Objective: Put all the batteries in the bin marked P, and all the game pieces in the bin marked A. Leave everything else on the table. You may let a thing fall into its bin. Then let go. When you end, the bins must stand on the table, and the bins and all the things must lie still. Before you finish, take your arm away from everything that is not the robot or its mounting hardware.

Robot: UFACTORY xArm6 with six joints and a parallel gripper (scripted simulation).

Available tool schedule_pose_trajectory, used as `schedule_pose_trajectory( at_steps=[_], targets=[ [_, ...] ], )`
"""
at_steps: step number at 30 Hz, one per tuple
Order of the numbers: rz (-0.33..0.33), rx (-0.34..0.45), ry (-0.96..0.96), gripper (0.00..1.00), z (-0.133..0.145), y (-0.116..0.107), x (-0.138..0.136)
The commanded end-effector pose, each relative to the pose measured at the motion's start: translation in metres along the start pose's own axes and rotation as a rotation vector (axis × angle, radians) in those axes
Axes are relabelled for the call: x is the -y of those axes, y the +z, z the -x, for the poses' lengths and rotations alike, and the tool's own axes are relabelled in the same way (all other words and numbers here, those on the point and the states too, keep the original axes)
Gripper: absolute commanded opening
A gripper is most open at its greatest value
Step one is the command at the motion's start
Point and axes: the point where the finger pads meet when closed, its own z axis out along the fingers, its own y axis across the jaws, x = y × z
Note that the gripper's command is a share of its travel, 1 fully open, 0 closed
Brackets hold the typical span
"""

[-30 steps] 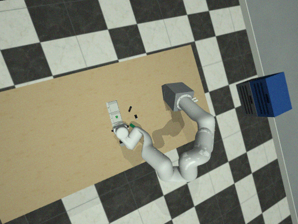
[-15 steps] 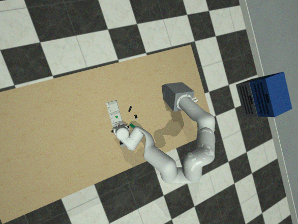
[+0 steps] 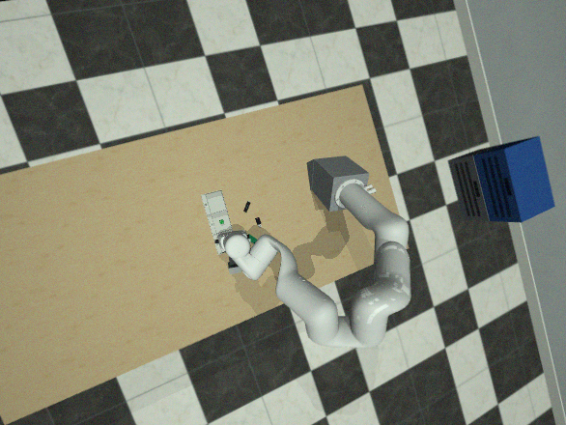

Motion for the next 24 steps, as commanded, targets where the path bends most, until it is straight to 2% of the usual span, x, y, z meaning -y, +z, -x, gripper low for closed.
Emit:
schedule_pose_trajectory(
  at_steps=[1, 7, 9, 10, 13, 16, 24],
  targets=[
    [0.004, 0.000, 0.156, 0.28, 0.032, -0.004, 0.024],
    [0.002, 0.001, 0.338, 0.28, 0.072, -0.006, 0.055],
    [0.002, 0.001, 0.338, 0.28, 0.072, -0.006, 0.055],
    [0.002, 0.001, 0.427, 0.28, 0.078, -0.006, 0.060],
    [0.004, 0.001, 0.503, 0.28, 0.098, -0.007, 0.075],
    [0.004, 0.001, 0.515, 0.28, 0.115, -0.008, 0.089],
    [0.004, 0.001, 0.515, 0.28, 0.120, -0.008, 0.092]
  ],
)
